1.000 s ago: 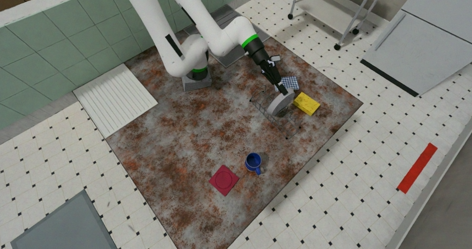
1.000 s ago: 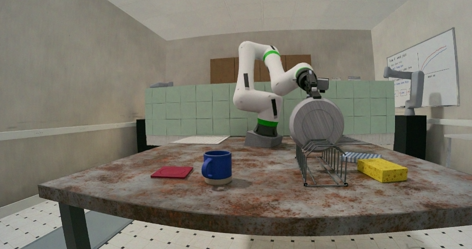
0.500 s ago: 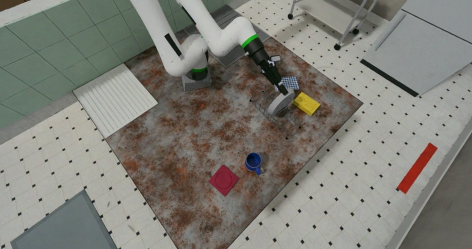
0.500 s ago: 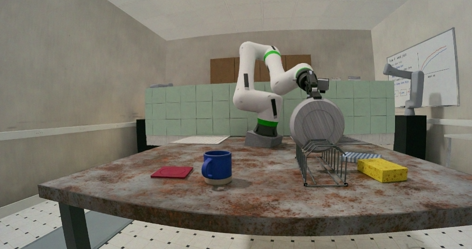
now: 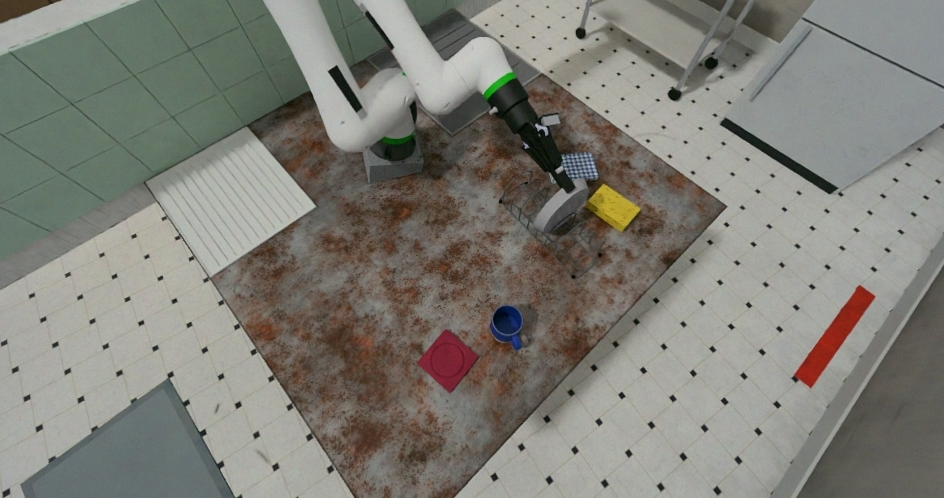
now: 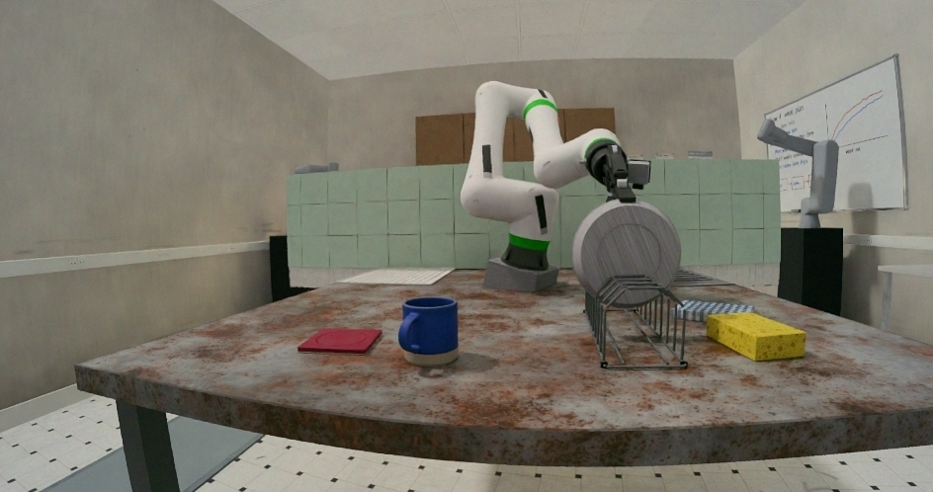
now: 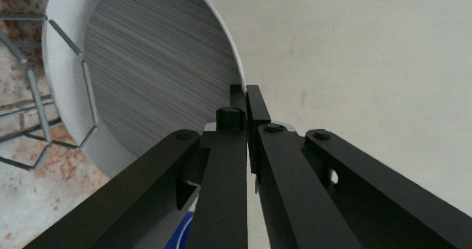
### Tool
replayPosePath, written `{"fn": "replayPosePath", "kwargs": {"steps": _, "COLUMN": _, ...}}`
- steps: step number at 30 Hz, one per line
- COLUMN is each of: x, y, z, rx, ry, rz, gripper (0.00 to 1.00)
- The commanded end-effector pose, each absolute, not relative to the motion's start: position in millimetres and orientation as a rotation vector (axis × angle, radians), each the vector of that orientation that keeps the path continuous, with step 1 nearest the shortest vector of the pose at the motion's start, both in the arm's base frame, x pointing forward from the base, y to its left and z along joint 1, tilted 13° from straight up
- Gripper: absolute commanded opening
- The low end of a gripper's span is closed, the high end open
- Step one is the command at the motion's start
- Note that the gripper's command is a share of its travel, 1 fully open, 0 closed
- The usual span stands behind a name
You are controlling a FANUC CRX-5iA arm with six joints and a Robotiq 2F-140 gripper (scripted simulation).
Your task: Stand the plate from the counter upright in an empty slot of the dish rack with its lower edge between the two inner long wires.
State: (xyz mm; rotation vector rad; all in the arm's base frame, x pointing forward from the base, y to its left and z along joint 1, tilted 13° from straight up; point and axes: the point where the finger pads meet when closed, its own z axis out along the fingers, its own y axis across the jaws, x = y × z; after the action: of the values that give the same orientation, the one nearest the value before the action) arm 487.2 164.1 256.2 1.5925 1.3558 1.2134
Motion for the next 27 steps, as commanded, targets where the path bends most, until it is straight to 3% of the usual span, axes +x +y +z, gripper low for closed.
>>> {"fn": "replayPosePath", "kwargs": {"steps": 1, "x": 488, "y": 164, "z": 252, "rx": 1.589, "ry": 1.357, "rz": 1.219, "gripper": 0.10}}
{"fn": "replayPosePath", "kwargs": {"steps": 27, "x": 490, "y": 167, "z": 237, "rx": 1.589, "ry": 1.358, "rz": 1.221, "gripper": 0.10}}
